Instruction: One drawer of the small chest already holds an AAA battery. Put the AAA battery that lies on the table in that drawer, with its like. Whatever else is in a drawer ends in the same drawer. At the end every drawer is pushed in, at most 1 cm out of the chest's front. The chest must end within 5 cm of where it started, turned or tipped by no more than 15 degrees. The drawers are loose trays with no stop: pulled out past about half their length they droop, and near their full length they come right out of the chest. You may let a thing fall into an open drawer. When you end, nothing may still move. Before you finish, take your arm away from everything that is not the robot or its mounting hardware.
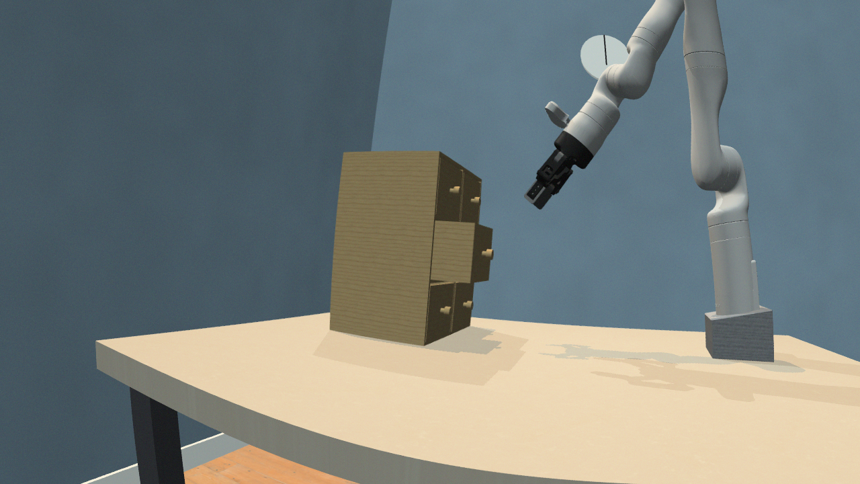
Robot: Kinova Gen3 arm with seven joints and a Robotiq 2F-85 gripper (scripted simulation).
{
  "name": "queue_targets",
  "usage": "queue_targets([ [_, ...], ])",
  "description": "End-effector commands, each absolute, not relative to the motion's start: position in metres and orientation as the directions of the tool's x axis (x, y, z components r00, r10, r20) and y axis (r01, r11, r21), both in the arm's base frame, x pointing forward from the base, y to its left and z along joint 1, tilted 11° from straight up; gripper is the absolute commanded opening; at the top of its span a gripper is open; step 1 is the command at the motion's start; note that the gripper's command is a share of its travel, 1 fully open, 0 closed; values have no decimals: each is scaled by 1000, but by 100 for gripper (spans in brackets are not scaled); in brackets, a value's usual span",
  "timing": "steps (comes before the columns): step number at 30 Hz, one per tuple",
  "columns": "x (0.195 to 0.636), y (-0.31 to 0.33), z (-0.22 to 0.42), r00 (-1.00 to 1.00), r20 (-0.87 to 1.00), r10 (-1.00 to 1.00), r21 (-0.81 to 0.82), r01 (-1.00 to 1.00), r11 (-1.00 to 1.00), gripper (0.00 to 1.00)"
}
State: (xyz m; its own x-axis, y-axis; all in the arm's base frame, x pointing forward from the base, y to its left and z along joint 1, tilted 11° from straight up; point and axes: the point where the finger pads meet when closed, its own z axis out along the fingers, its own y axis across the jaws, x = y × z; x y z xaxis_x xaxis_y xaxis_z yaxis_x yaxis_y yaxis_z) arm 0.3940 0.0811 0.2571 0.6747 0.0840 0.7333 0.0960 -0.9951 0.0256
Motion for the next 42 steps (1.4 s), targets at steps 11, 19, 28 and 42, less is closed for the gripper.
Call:
queue_targets([
  [11,373,87,255,678,728,102,27,121,-992,100],
  [19,366,86,254,678,728,102,27,121,-992,100],
  [28,358,85,253,678,728,102,26,121,-992,100],
  [42,353,85,252,678,728,102,26,121,-992,100],
])
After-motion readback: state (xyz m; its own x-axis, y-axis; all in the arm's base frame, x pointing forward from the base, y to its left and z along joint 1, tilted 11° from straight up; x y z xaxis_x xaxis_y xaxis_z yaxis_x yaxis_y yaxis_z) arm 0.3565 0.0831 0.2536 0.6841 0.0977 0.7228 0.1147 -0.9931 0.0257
